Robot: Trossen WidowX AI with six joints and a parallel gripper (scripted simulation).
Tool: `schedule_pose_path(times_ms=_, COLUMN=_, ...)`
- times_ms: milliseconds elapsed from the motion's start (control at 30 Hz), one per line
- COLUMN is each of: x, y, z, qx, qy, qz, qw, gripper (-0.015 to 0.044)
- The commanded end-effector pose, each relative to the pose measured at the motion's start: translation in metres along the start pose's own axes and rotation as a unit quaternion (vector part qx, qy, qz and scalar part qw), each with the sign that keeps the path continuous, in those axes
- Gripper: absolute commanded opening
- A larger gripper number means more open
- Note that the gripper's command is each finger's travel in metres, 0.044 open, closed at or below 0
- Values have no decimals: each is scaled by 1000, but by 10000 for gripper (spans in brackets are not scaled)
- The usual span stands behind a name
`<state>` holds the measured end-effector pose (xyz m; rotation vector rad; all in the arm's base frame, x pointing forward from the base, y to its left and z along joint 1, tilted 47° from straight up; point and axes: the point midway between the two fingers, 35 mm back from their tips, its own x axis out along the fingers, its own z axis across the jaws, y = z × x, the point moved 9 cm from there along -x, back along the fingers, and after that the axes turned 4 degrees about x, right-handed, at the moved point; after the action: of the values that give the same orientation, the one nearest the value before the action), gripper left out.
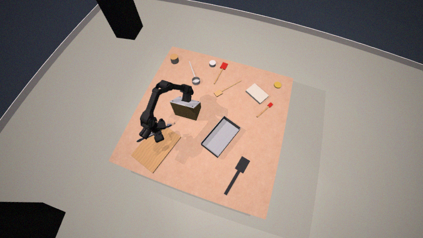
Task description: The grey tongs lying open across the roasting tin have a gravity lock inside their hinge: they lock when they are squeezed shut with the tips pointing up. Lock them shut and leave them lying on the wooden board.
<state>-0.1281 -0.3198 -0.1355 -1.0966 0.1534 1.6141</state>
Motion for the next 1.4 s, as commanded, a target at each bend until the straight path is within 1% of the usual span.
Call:
schedule_pose_path(times_ms=0, x=-3, y=4, z=6, qx=-67, qy=1, qz=6, qw=998, gripper=-150)
schedule_pose_path(times_ms=167, x=-2, y=7, z=11, qx=-135, qy=-1, qz=5, qw=991, gripper=-150)
schedule_pose_path(times_ms=600, x=0, y=7, z=10, qx=-138, qy=1, qz=12, qw=990, gripper=-150)
schedule_pose_path(times_ms=1367, x=29, y=-14, z=4, qx=-145, qy=35, qz=170, qw=974, gripper=-150)
